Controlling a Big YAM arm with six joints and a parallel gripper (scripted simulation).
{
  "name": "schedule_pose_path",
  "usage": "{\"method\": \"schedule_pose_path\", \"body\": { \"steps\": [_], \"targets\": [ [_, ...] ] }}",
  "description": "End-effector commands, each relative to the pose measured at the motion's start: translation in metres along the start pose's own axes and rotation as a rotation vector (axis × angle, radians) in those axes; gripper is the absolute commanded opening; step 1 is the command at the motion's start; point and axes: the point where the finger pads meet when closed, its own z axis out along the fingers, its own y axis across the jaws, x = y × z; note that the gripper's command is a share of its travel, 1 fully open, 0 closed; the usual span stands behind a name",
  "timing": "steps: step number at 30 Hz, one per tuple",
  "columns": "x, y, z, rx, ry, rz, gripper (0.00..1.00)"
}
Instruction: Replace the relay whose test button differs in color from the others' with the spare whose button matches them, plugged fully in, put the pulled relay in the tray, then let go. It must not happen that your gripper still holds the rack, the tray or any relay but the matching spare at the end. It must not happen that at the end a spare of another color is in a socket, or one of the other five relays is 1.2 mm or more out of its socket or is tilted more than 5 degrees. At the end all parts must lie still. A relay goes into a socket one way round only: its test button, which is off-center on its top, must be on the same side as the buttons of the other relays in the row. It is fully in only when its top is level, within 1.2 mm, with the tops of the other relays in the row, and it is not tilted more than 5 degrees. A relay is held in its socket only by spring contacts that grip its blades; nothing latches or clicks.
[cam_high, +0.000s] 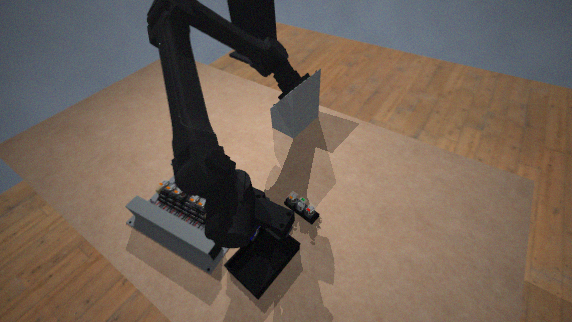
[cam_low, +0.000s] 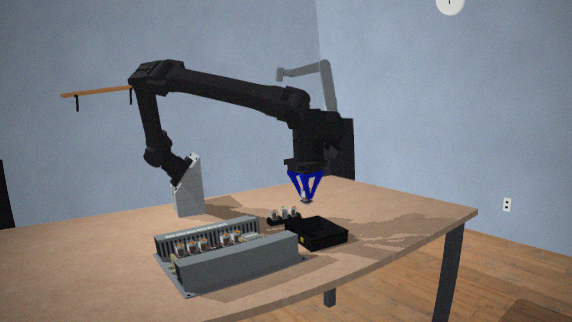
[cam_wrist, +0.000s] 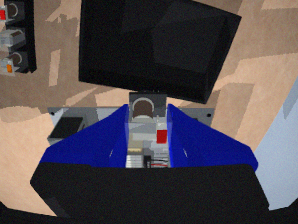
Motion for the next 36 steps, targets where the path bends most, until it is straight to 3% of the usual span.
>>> {"method": "schedule_pose_path", "body": {
  "steps": [1,15,36],
  "targets": [
    [-0.021,-0.014,-0.026,0.045,-0.01,0.011,0.0],
    [-0.023,-0.019,-0.016,0.025,-0.014,0.029,0.0],
    [-0.022,-0.02,-0.016,0.025,-0.015,0.026,0.0]
  ]
}}
